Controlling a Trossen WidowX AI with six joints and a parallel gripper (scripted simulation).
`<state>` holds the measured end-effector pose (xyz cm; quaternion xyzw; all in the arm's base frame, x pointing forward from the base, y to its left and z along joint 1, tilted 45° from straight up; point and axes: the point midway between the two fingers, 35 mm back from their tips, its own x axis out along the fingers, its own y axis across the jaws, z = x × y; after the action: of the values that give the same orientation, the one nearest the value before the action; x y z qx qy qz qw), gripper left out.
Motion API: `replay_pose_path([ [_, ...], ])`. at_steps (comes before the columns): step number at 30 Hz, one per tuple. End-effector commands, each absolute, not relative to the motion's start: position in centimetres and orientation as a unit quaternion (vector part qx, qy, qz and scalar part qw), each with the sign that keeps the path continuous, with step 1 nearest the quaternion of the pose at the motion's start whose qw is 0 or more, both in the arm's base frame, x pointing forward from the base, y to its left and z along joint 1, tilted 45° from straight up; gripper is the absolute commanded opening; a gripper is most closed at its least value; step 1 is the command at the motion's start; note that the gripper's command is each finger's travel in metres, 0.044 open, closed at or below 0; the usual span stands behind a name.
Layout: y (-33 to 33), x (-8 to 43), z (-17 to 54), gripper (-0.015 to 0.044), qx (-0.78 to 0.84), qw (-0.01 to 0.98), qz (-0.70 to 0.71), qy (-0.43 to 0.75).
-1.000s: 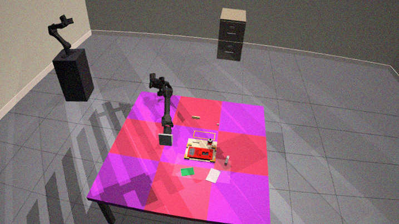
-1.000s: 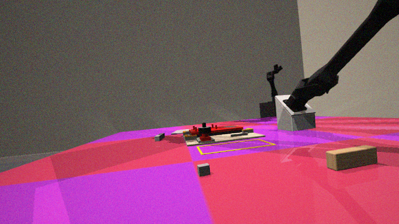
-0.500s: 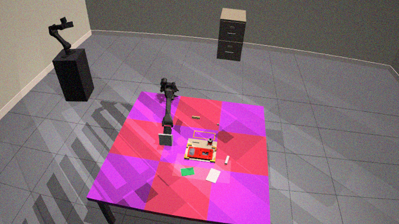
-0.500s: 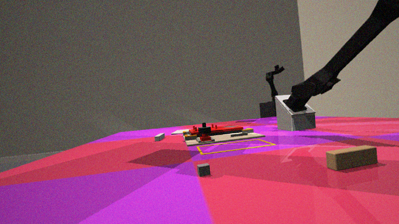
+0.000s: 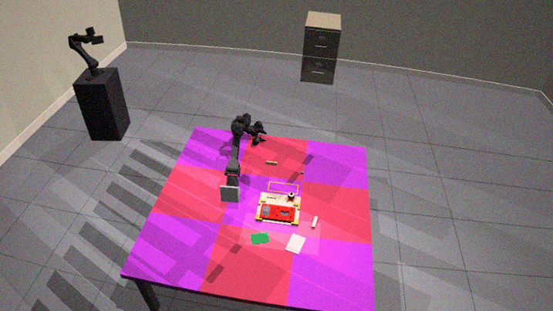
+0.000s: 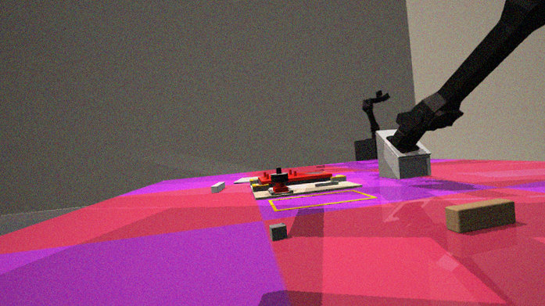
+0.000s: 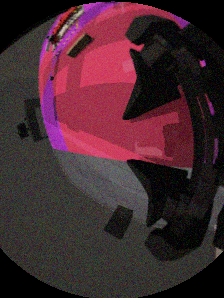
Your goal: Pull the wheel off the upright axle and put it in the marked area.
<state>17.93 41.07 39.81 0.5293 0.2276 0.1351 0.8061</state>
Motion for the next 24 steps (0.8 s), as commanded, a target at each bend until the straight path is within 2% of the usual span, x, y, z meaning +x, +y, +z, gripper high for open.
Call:
replay_pose_path([
  [1,40.2,20.2,38.8,0.0300,0.491,0.829,0.131,0.232],
  [17,31.8,33.9,31.9,0.0300,0.403,0.876,-0.009,0.265],
  [24,28.5,37.4,28.1,0.0300,0.387,0.866,-0.060,0.311],
])
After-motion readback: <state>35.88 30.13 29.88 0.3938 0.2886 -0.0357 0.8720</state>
